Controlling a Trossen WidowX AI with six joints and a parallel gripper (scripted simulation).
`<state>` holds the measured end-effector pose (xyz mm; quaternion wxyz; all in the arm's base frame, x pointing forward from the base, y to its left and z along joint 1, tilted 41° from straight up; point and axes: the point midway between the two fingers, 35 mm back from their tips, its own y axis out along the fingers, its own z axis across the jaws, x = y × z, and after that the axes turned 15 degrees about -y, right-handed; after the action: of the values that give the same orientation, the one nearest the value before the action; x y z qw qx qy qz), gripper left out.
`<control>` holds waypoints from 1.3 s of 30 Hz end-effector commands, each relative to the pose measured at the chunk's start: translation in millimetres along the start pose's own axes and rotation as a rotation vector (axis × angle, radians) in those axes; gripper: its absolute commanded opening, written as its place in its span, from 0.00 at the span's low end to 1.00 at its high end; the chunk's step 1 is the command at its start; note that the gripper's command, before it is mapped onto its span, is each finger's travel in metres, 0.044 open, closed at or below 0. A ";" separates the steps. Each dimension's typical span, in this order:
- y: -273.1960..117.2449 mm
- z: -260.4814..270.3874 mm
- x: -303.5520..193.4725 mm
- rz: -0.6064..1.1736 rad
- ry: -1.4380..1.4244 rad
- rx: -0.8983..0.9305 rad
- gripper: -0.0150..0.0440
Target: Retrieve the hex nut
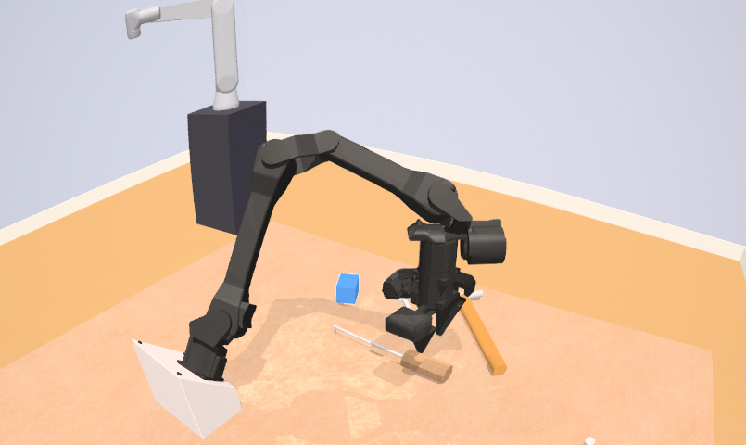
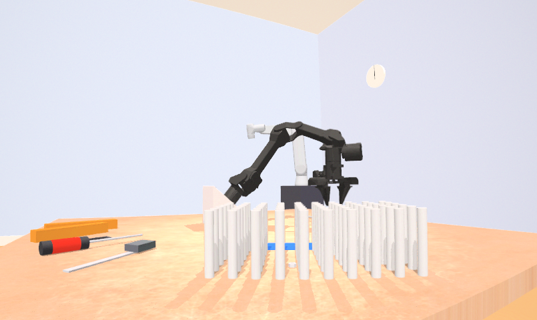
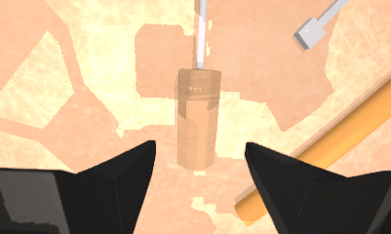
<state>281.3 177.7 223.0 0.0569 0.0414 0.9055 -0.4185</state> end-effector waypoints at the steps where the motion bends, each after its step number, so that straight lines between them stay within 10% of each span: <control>1: 5.0 -0.4 0.1 -0.003 -0.003 -0.002 0.73; 39: 66.6 -1.7 0.5 -0.003 -0.003 -0.005 0.73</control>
<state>289.4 218.5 180.2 0.0619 0.0407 0.9074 -0.4137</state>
